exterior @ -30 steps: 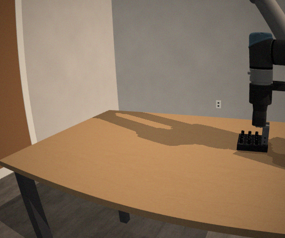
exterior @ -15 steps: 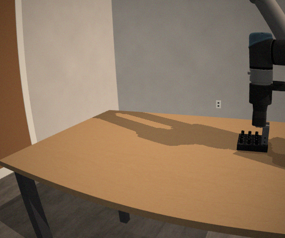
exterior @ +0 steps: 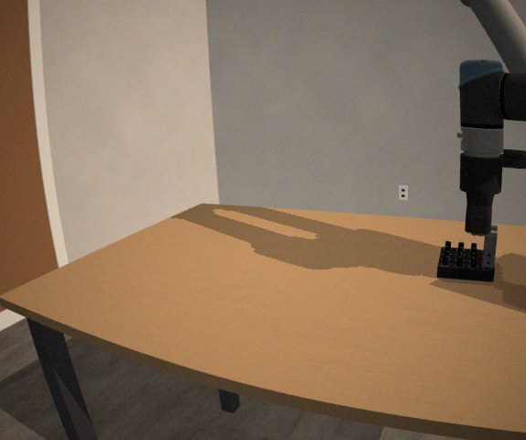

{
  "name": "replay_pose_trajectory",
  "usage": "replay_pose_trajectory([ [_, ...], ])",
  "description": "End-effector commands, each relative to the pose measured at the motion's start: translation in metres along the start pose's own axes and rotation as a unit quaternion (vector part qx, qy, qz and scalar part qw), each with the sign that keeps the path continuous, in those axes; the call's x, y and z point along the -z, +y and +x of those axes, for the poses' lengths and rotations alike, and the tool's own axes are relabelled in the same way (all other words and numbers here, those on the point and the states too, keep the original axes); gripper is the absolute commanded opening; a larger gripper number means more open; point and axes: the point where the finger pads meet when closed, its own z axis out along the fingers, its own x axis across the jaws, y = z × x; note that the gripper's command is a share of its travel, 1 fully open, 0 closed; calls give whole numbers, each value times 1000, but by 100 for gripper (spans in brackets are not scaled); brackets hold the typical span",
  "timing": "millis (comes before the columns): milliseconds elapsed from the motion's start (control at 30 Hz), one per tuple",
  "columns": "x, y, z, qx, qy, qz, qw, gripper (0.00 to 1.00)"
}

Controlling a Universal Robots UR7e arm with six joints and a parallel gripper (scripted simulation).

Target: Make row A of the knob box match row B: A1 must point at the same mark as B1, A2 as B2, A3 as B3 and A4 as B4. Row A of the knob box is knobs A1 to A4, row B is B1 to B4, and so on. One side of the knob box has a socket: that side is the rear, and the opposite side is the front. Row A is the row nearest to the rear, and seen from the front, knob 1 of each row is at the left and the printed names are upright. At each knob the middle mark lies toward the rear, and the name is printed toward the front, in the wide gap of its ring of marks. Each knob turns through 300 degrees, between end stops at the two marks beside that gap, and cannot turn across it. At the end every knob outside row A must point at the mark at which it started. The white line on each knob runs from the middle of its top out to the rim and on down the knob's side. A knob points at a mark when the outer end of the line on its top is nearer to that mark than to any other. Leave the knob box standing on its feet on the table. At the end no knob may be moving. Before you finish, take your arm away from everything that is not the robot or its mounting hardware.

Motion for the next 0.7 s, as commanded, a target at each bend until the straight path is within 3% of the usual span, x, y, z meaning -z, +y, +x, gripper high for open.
replay_pose_trajectory([
  [0,0,0,0,0,0,-1,1000,46],
  [100,0,0,0,0,0,-1,1000,46],
  [133,0,0,0,0,0,-1,1000,30],
  [667,0,0,0,0,0,-1,1000,30],
])
